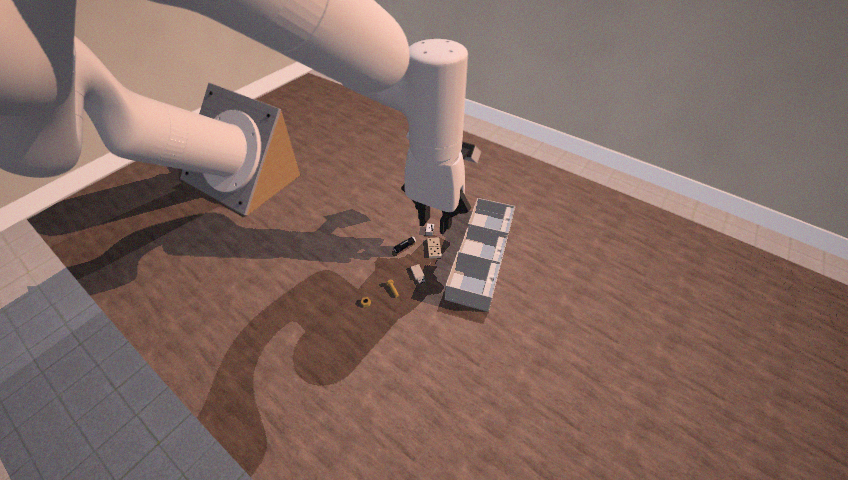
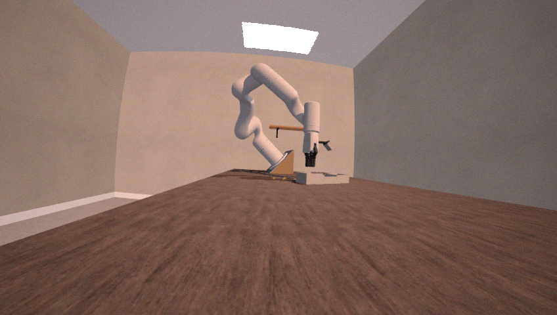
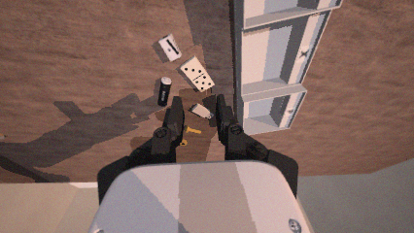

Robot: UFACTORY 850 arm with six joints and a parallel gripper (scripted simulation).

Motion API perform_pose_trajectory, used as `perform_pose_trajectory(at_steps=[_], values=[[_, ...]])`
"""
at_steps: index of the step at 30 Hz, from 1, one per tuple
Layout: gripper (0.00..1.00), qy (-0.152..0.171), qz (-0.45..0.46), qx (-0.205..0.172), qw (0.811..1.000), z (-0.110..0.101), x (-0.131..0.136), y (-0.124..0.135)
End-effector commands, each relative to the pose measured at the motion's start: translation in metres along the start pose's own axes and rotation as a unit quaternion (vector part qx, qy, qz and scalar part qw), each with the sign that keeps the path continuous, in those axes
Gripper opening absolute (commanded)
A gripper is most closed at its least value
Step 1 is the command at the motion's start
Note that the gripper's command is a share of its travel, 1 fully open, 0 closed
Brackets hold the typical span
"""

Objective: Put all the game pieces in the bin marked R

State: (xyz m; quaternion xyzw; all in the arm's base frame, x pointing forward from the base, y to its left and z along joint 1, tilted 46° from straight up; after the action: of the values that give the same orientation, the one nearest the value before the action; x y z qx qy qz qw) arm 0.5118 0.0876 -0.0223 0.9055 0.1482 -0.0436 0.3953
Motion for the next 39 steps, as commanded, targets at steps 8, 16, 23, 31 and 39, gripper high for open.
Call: perform_pose_trajectory(at_steps=[8,16,23,31,39], values=[[0.41,0.001,-0.196,0.004,0.981,-0.0008,0.0007,0.0005],[0.41,-0.004,-0.282,0.009,0.959,-0.0007,0.0013,0.0007],[0.41,-0.004,-0.282,0.009,0.959,-0.0007,0.0013,0.0007],[0.41,-0.004,-0.282,0.009,0.959,-0.0008,0.0013,0.0007],[0.41,-0.004,-0.282,0.009,0.959,-0.0008,0.0013,0.0007]])
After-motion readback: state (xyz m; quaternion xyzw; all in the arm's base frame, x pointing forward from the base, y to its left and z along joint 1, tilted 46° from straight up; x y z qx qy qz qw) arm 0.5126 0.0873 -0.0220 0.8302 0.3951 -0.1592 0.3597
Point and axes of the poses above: the point where the finger pads meet when closed, its own z axis out along the fingers, its own x axis across the jaws, y = z × x, the point moved 4 cm from there along -z, back along the fingers, and after that the axes turned 13 degrees about -z, right-handed, at the moved point
